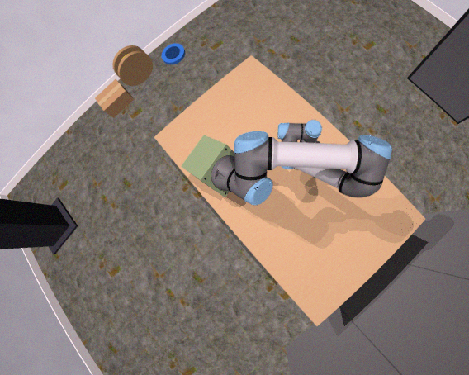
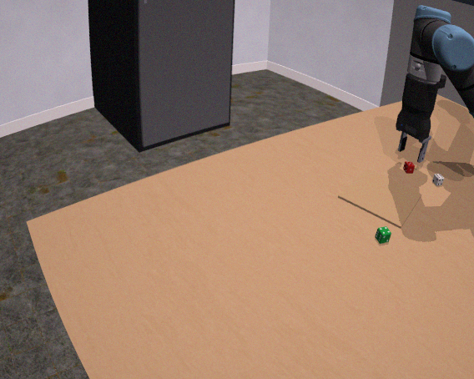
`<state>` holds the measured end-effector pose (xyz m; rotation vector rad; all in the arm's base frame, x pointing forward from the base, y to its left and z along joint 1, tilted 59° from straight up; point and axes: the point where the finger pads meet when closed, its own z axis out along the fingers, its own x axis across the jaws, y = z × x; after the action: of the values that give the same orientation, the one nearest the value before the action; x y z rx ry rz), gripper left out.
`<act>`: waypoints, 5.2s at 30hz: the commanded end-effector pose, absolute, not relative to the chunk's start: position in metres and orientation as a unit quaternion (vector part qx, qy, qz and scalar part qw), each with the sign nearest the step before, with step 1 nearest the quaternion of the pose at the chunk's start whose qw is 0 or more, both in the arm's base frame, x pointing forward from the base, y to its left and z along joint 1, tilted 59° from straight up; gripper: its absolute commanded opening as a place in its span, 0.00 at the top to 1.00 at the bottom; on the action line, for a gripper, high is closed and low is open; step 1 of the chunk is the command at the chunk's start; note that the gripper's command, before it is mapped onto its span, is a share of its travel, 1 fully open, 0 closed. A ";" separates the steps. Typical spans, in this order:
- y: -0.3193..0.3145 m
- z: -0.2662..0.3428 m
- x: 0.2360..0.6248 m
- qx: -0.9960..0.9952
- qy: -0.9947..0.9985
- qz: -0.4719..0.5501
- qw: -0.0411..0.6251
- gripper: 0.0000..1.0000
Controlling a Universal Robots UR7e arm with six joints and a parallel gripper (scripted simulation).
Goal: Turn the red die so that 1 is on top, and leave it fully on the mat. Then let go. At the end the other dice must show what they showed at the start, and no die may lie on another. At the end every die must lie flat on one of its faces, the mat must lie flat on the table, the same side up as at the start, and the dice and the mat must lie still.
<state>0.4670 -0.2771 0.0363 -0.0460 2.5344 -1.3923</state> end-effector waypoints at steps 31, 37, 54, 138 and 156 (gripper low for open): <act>-0.268 0.021 0.462 -0.016 0.869 -0.478 0.125 0.00; -0.260 0.005 0.457 -0.016 0.869 -0.478 0.125 0.00; -0.228 -0.055 0.439 -0.016 0.869 -0.478 0.125 0.00; -0.151 -0.199 0.395 -0.016 0.869 -0.478 0.125 0.00; -0.145 -0.195 0.394 -0.016 0.869 -0.478 0.125 0.00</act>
<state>0.3946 -0.1499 -0.1977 -0.0456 2.5340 -1.3928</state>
